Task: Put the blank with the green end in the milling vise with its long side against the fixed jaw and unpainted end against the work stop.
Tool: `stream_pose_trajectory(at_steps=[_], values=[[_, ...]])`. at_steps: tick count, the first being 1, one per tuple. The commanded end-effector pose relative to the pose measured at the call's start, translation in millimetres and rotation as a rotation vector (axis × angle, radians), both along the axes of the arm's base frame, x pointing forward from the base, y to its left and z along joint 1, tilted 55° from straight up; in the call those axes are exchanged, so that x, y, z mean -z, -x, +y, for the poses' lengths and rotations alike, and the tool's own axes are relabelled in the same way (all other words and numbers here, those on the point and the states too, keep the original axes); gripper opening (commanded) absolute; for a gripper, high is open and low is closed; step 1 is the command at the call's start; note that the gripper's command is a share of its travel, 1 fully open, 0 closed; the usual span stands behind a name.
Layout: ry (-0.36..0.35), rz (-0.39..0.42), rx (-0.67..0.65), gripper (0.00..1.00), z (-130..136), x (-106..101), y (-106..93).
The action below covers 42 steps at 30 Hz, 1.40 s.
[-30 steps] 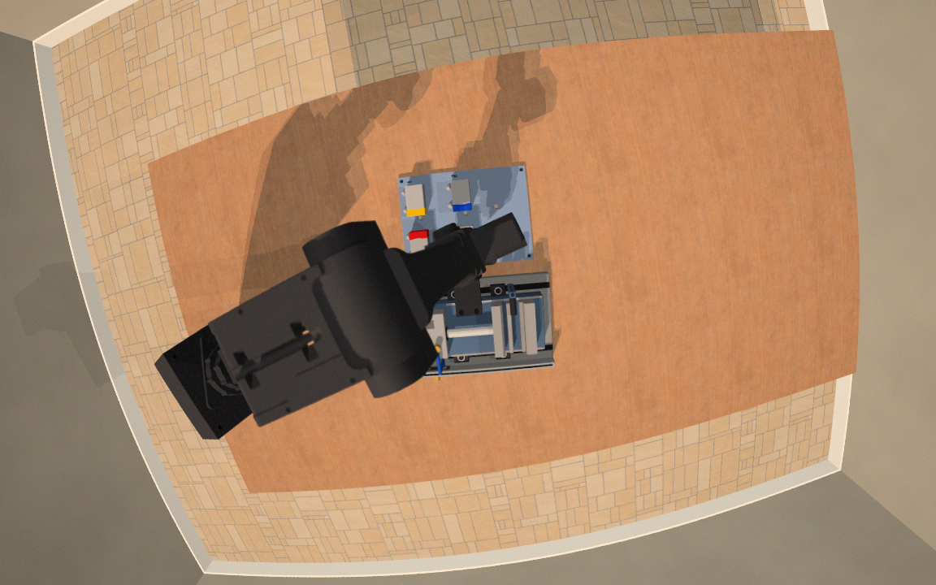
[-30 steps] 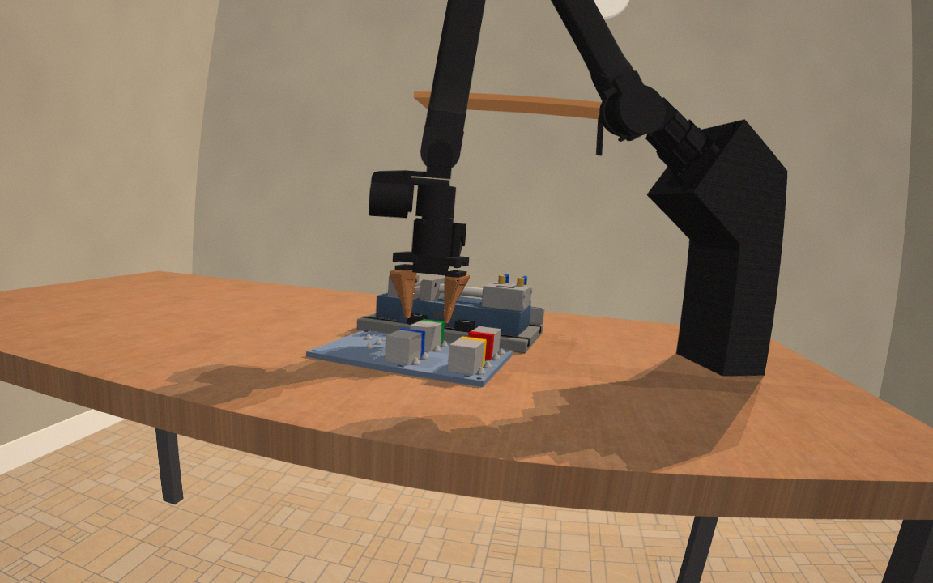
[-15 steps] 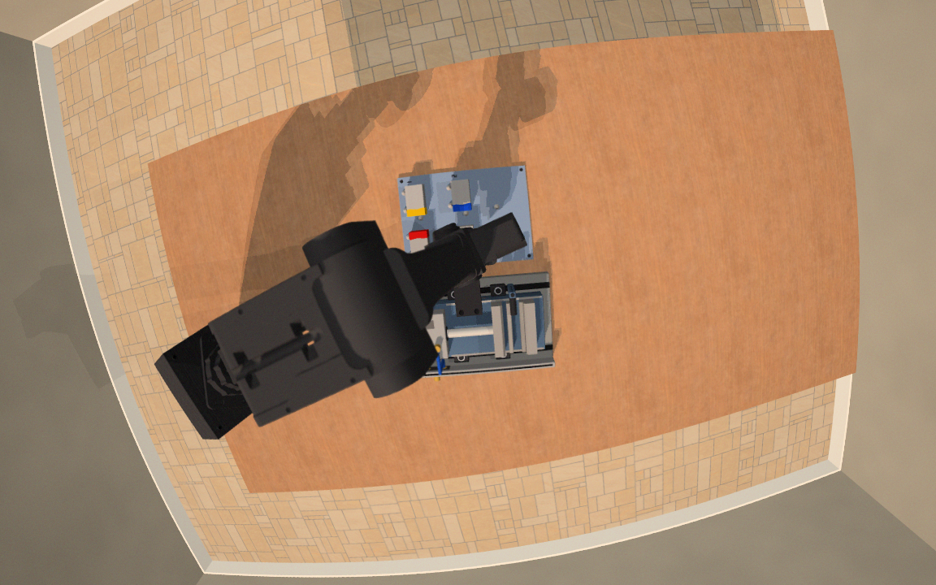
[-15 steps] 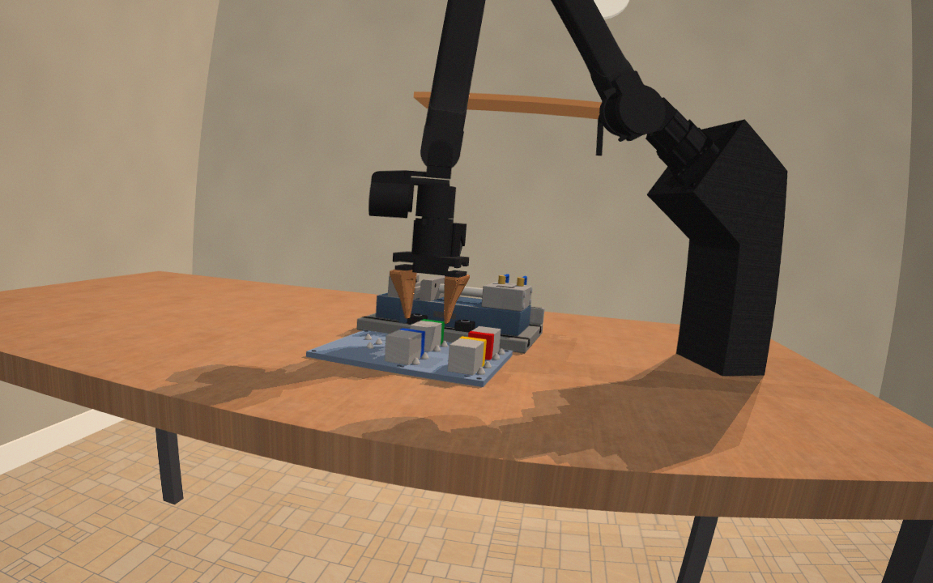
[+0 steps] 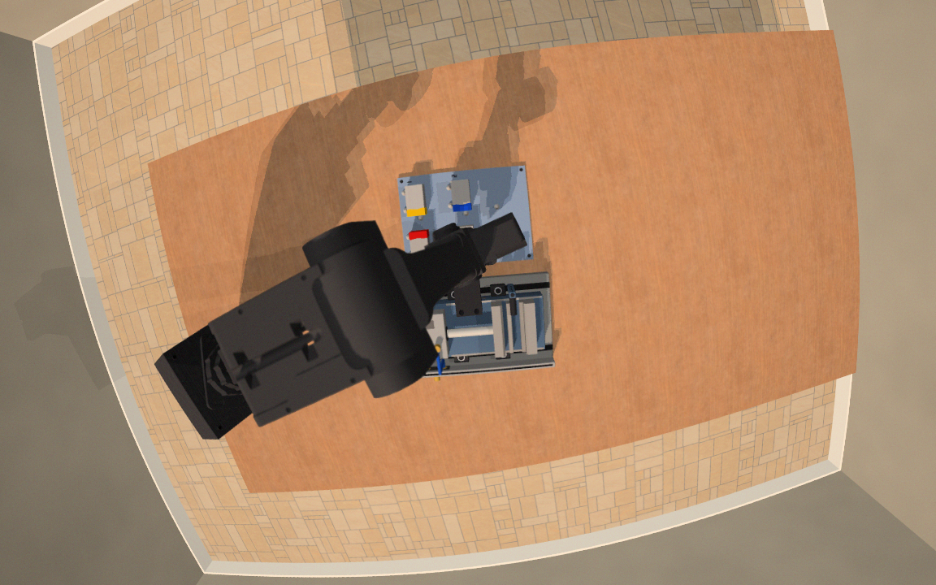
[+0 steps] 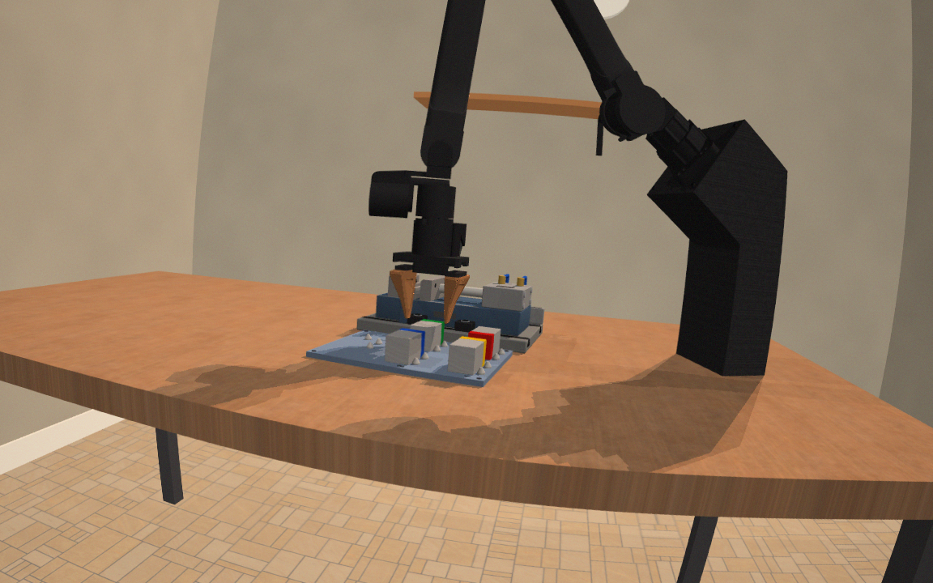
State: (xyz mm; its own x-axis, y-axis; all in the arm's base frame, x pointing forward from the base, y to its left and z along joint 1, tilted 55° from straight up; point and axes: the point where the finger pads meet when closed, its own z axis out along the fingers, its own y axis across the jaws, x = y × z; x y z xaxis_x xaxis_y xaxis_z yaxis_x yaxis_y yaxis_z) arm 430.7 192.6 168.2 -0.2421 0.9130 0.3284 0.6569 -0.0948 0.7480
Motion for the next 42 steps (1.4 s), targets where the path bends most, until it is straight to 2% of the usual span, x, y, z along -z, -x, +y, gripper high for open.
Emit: stream_pose_trajectory(at_steps=[1,15,23,28,29,32,42], values=[[-0.013,-0.001,0.002,0.64,3,0,3.3],[-0.012,-0.001,0.002,0.64,3,0,3.1],[-0.007,0.011,0.001,0.64,4,8,1.2],[-0.01,0.005,0.0,0.64,5,5,0.4],[-0.015,-0.007,0.001,0.64,5,-1,0.2],[-0.009,0.007,0.001,0.64,6,6,-1.6],[-0.013,-0.002,0.0,0.64,9,3,-7.7]])
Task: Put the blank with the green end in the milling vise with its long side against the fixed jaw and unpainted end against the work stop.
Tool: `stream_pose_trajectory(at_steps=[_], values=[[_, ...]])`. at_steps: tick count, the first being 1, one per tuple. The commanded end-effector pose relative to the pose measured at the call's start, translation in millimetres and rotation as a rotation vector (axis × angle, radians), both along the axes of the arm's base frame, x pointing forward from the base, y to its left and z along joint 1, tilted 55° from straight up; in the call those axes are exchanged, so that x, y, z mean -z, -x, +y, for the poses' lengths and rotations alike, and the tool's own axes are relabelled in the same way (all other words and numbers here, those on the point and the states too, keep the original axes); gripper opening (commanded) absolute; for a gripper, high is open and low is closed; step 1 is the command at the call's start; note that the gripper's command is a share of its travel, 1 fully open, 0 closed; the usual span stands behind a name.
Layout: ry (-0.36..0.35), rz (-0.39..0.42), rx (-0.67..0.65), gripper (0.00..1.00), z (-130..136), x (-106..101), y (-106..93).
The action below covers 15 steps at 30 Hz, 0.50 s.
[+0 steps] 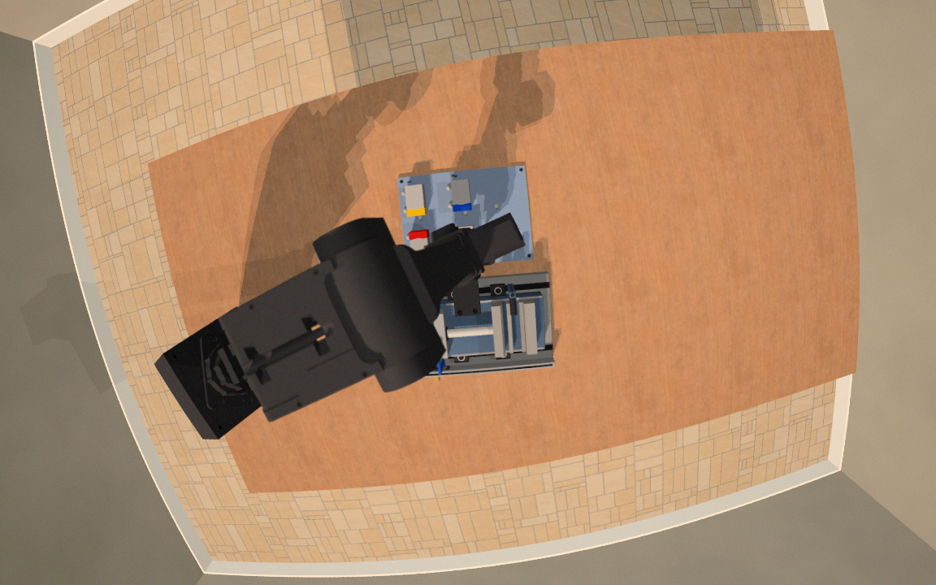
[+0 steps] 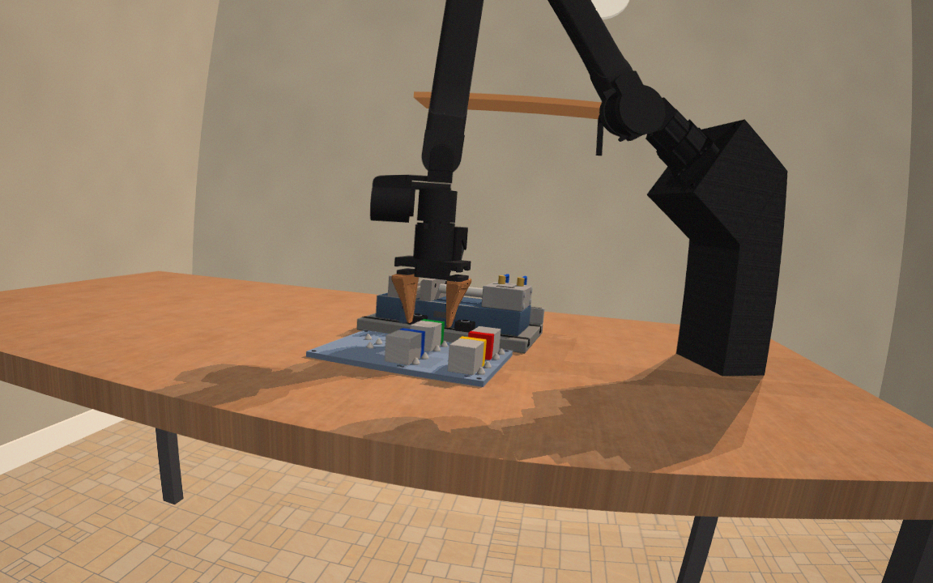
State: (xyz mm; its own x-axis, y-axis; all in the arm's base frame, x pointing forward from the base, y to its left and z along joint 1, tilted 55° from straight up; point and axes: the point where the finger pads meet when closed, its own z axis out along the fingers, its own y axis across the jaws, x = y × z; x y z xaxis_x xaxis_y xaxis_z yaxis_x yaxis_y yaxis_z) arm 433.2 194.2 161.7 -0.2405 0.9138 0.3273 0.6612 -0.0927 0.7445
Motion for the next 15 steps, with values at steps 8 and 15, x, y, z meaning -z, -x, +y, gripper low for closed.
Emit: stream_pose_trajectory(at_steps=[8,15], values=[[-0.015,-0.008,0.0,0.64,8,-1,-6.8],[-0.016,-0.01,0.001,0.64,9,-1,-7.8]])
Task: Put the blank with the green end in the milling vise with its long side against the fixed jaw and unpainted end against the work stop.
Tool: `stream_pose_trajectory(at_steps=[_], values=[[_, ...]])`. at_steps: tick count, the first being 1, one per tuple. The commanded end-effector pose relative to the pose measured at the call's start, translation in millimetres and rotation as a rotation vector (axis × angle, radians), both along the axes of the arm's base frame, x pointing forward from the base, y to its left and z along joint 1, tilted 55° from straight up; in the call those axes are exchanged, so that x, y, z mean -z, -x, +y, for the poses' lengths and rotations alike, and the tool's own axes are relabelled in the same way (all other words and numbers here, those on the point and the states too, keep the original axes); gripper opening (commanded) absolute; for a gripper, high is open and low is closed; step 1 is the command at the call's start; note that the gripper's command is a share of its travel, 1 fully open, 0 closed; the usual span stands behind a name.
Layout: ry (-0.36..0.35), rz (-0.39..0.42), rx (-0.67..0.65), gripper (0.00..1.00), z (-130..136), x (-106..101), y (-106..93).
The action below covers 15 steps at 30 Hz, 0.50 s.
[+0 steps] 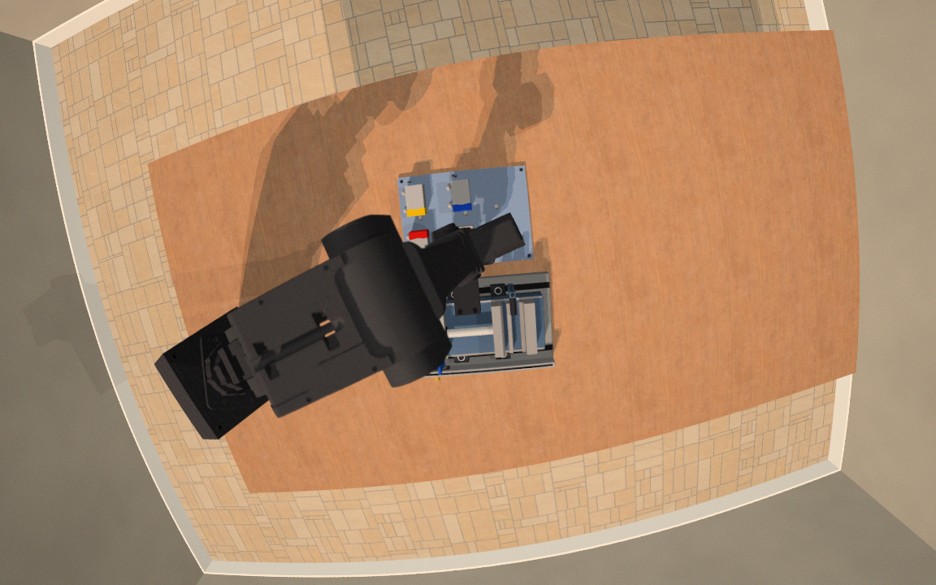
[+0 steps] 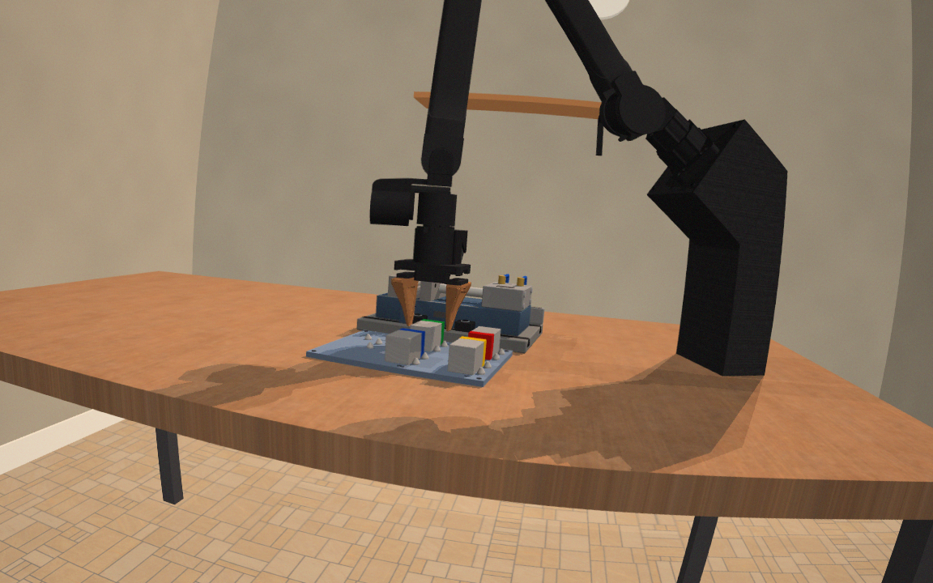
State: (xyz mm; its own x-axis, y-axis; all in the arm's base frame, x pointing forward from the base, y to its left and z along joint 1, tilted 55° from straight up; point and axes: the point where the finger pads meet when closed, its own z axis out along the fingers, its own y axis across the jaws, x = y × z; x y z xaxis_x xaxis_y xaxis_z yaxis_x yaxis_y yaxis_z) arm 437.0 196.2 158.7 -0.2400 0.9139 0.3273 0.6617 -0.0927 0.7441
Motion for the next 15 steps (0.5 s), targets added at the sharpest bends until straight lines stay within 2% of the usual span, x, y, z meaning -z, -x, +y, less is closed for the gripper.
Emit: stream_pose_trajectory(at_steps=[1,5,6,15], values=[[-0.015,-0.007,0.0,0.64,7,-2,-4.6],[-0.015,-0.007,0.001,0.64,7,-2,-5.1],[-0.024,-0.029,0.001,0.64,6,-13,-3.6],[-0.018,-0.014,0.001,0.64,7,-4,-5.2]])
